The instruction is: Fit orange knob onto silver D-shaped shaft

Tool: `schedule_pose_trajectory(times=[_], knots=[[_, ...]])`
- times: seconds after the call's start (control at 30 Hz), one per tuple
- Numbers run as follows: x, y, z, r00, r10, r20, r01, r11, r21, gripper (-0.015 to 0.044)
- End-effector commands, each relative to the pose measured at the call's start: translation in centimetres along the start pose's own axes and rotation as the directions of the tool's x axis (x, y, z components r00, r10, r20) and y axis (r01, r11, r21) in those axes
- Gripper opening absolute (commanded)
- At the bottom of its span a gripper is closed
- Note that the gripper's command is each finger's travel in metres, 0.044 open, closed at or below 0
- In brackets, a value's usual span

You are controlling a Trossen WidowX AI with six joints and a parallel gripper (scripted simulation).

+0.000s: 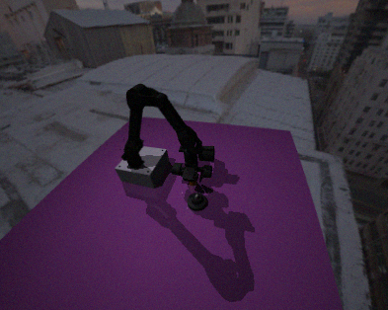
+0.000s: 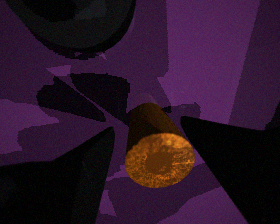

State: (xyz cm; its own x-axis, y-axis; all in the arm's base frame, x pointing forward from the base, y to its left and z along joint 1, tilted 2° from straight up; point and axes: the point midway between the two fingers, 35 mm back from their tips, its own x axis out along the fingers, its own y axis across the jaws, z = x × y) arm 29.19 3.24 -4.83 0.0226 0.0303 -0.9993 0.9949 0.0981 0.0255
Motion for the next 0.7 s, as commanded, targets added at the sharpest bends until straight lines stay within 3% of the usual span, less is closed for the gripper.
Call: schedule_pose_trajectory(times=[0.0, 0.07, 0.3, 0.47, 0.67], knots=[[0.3, -0.2, 0.1, 1.000, -0.009, 0.004, 0.009, 1.000, 0.006, 0.0230], [0.3, -0.2, 0.1, 1.000, -0.009, 0.004, 0.009, 1.000, 0.006, 0.0177], [0.3, -0.2, 0.1, 1.000, -0.009, 0.004, 0.009, 1.000, 0.006, 0.0131], [-1.6, 0.3, -0.1, 1.000, -0.008, 0.004, 0.008, 1.000, 0.006, 0.0000], [-6.5, 1.0, -0.4, 1.000, -0.007, 0.004, 0.007, 1.000, 0.006, 0.0000]])
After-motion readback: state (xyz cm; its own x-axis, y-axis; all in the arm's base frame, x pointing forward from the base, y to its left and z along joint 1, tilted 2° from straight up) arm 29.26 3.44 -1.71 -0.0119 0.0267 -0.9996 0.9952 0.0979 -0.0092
